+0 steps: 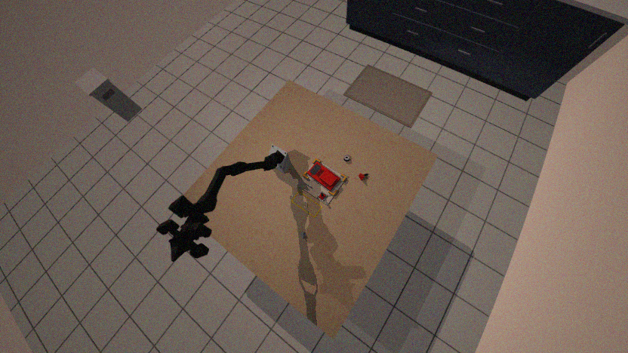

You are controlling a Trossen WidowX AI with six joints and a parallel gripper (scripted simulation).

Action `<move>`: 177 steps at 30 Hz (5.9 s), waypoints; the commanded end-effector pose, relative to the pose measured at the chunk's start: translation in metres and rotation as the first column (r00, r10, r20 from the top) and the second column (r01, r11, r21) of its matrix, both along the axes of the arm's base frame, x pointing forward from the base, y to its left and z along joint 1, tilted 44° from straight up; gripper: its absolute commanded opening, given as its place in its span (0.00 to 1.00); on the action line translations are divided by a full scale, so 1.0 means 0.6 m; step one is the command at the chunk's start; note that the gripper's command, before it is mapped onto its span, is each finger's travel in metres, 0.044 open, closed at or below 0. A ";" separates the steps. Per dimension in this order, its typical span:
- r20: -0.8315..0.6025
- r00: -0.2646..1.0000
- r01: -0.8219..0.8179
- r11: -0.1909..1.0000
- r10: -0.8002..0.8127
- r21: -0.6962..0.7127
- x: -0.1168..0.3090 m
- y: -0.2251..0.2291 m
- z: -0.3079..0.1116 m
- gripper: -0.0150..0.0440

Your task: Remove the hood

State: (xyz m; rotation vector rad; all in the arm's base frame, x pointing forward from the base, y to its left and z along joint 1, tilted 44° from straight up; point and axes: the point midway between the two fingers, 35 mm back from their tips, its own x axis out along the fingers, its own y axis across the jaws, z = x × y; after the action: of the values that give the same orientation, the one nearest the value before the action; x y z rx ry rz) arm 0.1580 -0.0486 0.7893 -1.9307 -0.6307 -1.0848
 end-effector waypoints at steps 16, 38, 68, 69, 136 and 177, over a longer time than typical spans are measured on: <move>-0.174 0.949 -0.219 0.947 0.263 0.236 0.135 -0.023 -0.069 0.97; -0.290 0.671 -0.184 0.532 0.682 0.826 0.435 -0.014 -0.323 1.00; -0.215 0.515 0.541 -0.120 0.830 0.832 0.605 0.181 -0.844 1.00; -0.219 0.519 0.562 -0.137 0.827 0.816 0.603 0.189 -0.863 1.00; -0.815 0.519 0.842 -0.319 0.256 0.436 0.264 0.274 -1.386 1.00; -0.815 0.520 0.841 -0.319 0.255 0.437 0.270 0.245 -1.421 1.00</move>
State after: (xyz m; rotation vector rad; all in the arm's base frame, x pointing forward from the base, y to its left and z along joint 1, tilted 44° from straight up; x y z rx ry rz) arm 0.3211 0.1015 -0.0614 -0.6208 1.3401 -0.5115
